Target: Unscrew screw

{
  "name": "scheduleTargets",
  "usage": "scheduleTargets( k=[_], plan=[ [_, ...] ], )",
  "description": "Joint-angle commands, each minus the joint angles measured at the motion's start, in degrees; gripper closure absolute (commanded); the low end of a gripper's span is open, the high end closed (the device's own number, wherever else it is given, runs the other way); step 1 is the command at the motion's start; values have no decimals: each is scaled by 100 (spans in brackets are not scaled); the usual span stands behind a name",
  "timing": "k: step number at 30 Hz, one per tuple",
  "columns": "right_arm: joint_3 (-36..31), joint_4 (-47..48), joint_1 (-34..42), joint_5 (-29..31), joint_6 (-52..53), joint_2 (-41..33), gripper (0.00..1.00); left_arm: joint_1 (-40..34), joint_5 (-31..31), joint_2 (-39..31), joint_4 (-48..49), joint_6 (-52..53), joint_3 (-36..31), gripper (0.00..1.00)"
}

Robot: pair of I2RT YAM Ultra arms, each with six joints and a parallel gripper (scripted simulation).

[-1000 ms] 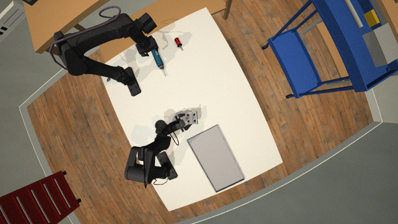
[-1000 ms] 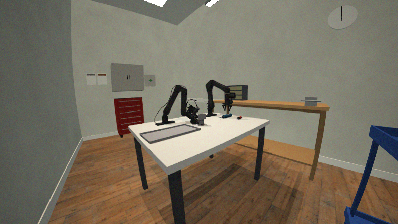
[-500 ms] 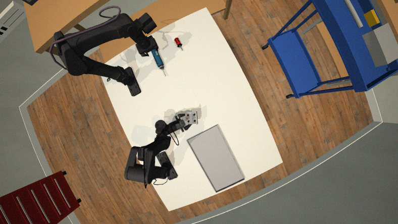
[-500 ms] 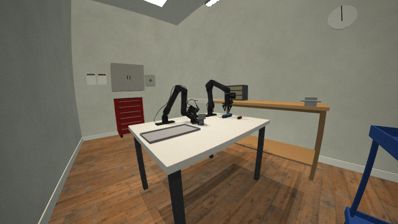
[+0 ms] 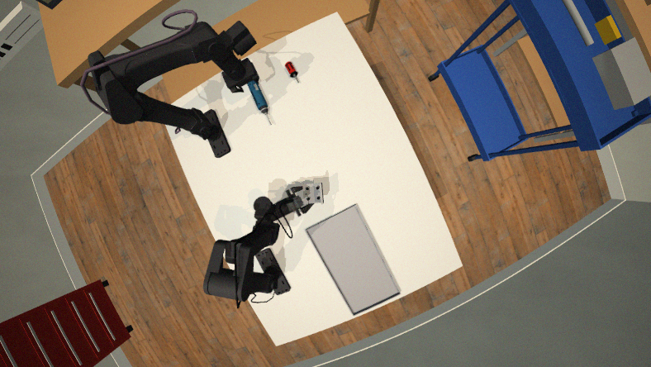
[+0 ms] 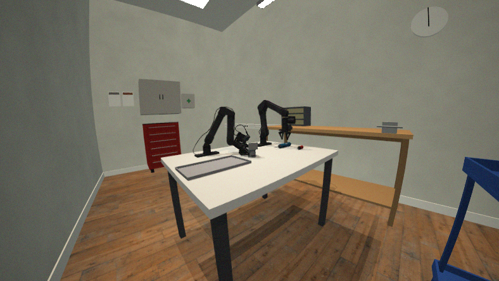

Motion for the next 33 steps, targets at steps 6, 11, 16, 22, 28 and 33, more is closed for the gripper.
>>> scheduleTargets(
  k=[6,11,16,22,28,33],
  plan=[
    [21,76,-6,10,-8,-35,40,-13,-5,-28,-52,-10,41,35],
    [21,76,-6,10,-8,-35,40,-13,-5,-28,-52,-10,41,35],
    [21,76,-6,10,-8,-35,41,-13,-5,-28,-52,-10,41,35],
    [21,76,-6,10,-8,-35,41,-13,-5,-28,-52,-10,41,35],
    [21,76,-6,10,-8,-35,41,-13,-5,-28,-52,-10,41,35],
    [21,76,-6,10,-8,-35,41,-13,-5,-28,-52,-10,41,35]
  ],
)
